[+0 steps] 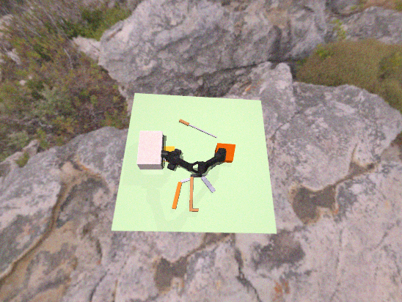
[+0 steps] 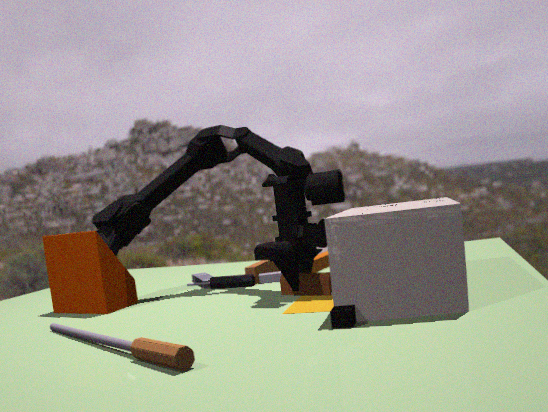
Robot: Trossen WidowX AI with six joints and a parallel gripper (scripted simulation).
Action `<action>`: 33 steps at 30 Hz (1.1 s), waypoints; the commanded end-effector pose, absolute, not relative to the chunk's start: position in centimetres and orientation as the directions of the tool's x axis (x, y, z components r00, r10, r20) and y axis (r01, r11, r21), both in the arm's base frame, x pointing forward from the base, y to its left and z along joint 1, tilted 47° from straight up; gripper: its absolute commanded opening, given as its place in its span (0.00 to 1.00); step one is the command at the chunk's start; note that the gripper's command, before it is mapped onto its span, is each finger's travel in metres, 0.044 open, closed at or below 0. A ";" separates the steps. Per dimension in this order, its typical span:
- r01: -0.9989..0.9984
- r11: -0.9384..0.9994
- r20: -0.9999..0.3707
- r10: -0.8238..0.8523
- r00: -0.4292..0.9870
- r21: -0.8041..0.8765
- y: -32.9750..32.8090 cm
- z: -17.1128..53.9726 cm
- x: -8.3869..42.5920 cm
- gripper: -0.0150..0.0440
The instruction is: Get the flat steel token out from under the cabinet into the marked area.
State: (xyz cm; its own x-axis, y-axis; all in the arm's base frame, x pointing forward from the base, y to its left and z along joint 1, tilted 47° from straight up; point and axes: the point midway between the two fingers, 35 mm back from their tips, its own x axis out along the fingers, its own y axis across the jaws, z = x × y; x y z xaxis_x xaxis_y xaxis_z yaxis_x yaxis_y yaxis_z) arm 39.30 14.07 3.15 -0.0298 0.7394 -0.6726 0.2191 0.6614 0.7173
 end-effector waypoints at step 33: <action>0.217 0.669 -0.680 0.733 -0.032 0.711 14.5 3.7 36.1 0.25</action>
State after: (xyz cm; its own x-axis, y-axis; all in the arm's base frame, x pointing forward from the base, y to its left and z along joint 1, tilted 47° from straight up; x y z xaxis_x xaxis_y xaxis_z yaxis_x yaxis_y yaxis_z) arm 36.63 14.44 3.70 -0.0283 0.7334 -0.6792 0.2102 0.6686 0.7133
